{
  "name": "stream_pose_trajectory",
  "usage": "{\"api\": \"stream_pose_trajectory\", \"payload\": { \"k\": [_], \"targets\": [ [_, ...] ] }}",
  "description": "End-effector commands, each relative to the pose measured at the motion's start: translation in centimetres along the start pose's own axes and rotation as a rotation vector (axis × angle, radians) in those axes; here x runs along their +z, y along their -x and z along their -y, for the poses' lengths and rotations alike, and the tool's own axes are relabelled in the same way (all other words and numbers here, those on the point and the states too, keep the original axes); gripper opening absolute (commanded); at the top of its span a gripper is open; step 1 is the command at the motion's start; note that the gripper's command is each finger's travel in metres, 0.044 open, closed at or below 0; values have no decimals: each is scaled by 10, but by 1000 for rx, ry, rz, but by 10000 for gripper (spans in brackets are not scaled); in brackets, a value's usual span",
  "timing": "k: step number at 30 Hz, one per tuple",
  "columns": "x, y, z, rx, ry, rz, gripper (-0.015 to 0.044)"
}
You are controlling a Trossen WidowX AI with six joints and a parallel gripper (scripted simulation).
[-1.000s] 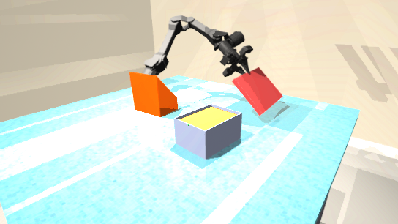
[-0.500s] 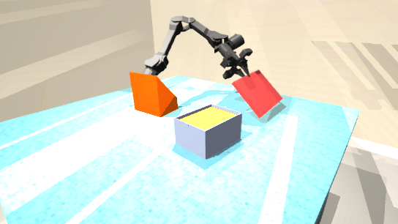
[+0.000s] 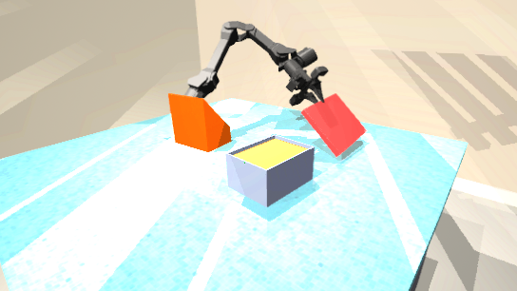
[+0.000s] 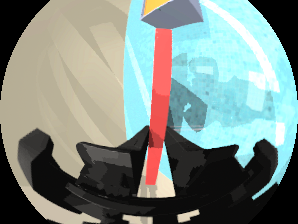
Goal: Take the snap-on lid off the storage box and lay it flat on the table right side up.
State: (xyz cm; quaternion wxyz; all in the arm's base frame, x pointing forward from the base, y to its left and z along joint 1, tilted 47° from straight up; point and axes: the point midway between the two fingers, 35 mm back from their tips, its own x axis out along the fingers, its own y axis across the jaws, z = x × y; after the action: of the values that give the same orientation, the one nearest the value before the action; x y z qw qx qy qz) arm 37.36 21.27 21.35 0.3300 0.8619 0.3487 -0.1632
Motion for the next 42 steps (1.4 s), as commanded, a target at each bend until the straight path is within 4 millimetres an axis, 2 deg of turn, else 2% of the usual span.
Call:
{"api": "stream_pose_trajectory", "payload": {
  "k": [1, 42],
  "targets": [
    [2, -3, 0, 11, -6, 9, 0],
    [3, -25, 25, 11, -7, 8, 0]
  ]
}}
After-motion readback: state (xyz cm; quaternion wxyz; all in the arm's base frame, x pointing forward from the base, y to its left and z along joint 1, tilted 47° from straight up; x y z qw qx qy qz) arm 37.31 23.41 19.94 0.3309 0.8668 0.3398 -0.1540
